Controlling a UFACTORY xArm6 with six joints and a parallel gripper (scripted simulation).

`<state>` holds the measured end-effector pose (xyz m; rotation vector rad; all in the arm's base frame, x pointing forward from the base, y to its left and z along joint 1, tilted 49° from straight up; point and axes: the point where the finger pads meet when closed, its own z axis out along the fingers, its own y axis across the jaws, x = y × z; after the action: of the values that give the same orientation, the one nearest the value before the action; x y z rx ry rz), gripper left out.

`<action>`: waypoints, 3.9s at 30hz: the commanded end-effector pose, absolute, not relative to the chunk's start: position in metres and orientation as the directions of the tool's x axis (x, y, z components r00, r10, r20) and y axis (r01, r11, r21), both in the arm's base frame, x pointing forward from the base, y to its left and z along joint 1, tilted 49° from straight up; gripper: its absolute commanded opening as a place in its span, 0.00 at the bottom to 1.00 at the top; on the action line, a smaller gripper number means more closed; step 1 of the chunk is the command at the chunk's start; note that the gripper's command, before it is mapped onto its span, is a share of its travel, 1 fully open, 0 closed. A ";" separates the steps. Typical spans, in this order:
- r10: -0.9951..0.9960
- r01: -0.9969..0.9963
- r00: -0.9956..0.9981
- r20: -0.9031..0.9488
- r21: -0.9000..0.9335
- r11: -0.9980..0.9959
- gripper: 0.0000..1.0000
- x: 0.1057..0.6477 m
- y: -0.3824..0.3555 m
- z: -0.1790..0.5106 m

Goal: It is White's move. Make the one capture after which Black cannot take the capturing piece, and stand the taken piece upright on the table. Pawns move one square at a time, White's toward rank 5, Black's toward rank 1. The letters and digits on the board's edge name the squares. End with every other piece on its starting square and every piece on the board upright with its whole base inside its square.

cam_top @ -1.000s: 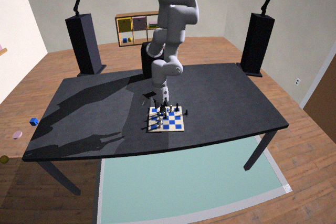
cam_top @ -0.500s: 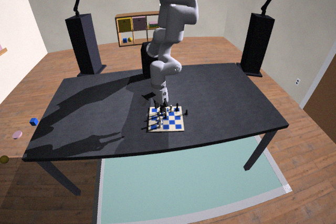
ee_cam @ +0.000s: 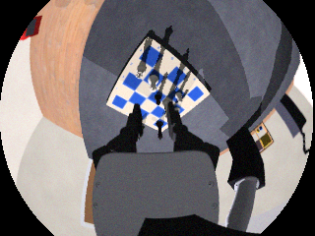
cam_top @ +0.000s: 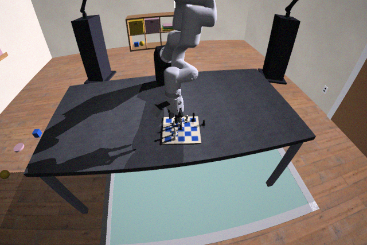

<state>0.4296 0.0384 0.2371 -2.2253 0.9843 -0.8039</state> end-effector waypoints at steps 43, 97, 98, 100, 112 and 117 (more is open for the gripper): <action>-0.785 -0.440 0.548 0.291 -0.697 -0.566 0.42 0.462 0.050 0.211; -0.785 -0.441 0.548 0.291 -0.697 -0.566 0.42 0.467 0.052 0.206; -0.785 -0.441 0.548 0.291 -0.697 -0.566 0.42 0.467 0.052 0.206; -0.785 -0.441 0.548 0.291 -0.697 -0.566 0.42 0.467 0.052 0.206; -0.785 -0.441 0.548 0.291 -0.697 -0.566 0.42 0.468 0.052 0.207; -0.785 -0.441 0.548 0.291 -0.697 -0.566 0.42 0.468 0.052 0.207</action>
<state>0.4672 0.0517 0.2057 -2.2260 0.9845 -0.8032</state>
